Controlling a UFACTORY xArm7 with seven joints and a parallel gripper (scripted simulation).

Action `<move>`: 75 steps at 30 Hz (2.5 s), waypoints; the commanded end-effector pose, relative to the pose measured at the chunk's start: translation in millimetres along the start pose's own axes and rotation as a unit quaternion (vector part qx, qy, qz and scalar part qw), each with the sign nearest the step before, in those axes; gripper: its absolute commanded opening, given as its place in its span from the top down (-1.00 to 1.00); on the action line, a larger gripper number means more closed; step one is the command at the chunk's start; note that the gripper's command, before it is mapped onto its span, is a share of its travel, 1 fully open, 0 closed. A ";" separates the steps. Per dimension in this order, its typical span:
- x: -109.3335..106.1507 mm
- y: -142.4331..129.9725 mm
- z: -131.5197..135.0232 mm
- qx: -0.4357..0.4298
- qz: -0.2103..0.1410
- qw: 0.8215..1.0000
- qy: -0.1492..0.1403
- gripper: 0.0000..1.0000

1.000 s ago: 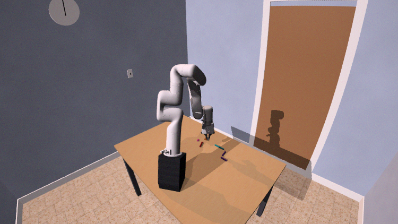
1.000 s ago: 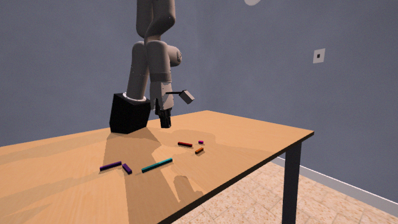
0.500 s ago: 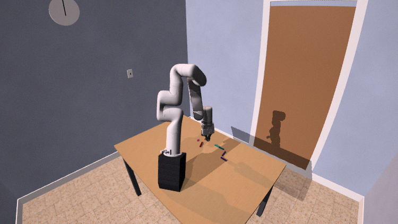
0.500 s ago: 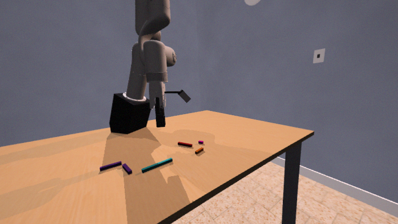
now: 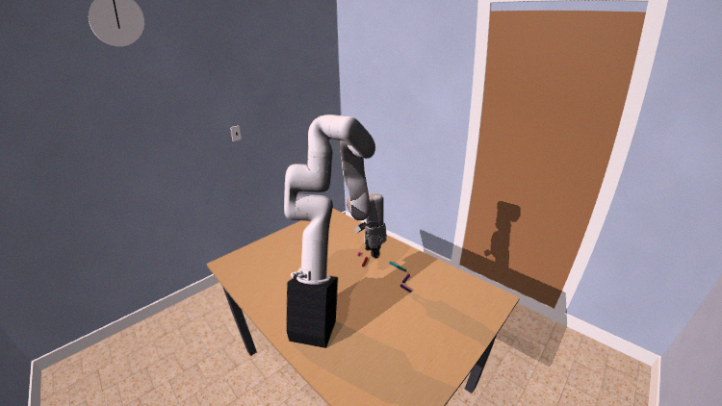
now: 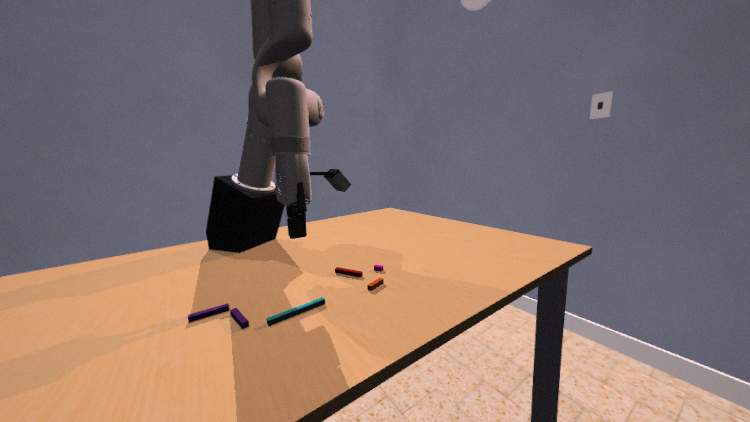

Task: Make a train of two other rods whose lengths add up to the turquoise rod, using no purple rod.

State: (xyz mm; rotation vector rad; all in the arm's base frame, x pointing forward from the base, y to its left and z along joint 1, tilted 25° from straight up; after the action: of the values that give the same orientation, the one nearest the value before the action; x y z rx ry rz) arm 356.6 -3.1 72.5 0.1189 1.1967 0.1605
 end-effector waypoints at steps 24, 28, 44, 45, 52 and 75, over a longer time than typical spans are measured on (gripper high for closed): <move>0.9 1.9 -18.6 -0.199 0.014 0.980 -0.011 0.92; 1.1 1.9 -18.6 -0.199 0.014 0.980 -0.011 0.92; 12.9 2.2 -18.3 -0.199 0.014 0.980 -0.012 0.92; 14.5 2.3 -18.3 -0.199 0.014 0.980 -0.012 0.92; 24.1 2.5 -18.1 -0.199 0.014 0.980 -0.012 0.92; 76.2 3.9 -17.1 -0.199 0.014 0.980 -0.012 0.92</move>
State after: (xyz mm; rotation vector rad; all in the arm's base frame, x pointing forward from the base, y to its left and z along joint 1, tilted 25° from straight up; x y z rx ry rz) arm 346.8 10.9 32.7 -0.2152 1.1765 0.4289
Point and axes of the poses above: the point where the finger pads meet when closed, its own x axis out along the fingers, its own z axis across the jaws, y = z × x, the point moved 1 cm from there along -x, back along the fingers, and after that the axes turned 7 degrees about -x, right-handed, at the moved point
